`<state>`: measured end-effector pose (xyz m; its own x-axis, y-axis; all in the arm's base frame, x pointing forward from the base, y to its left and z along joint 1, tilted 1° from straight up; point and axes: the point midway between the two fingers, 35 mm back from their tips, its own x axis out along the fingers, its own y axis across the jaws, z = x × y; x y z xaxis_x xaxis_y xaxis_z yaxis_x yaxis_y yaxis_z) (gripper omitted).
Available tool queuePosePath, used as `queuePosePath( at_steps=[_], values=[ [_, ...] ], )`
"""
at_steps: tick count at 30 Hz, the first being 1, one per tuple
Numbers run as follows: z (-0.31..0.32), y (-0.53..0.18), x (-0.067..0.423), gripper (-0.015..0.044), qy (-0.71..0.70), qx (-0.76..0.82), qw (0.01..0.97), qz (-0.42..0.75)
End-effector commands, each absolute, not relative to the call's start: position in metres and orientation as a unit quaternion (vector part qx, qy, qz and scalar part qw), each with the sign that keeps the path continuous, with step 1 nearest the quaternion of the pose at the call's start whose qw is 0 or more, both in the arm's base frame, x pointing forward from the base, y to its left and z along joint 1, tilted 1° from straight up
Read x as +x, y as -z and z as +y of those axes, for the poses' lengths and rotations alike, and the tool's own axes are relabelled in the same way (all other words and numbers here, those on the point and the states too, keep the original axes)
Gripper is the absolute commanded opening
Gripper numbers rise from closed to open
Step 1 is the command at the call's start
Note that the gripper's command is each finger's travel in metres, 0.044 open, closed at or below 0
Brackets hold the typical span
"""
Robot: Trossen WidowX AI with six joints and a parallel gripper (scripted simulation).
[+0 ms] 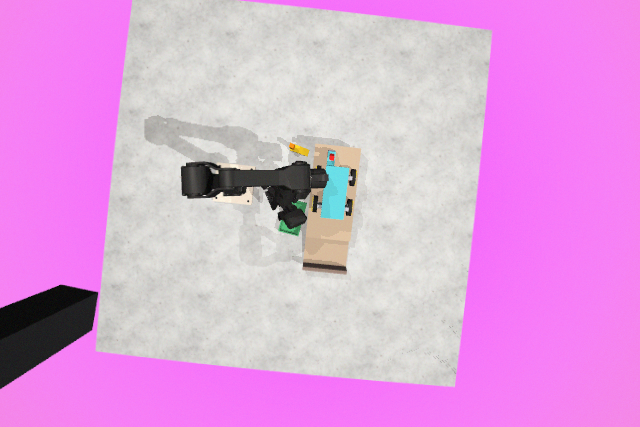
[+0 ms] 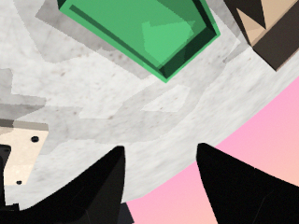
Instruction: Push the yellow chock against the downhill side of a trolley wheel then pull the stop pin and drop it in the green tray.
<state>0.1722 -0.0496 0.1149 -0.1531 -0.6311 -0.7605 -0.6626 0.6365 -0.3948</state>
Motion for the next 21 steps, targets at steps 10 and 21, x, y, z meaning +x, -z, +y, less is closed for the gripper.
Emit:
queuePosePath(
  at_steps=[10, 21],
  values=[
    [-0.004, -0.118, 0.186, 0.0190, 0.151, -0.218, 0.648, 0.714],
    [0.036, -0.123, 0.191, 0.0190, 0.267, -0.008, 0.704, 0.658]
  ],
)
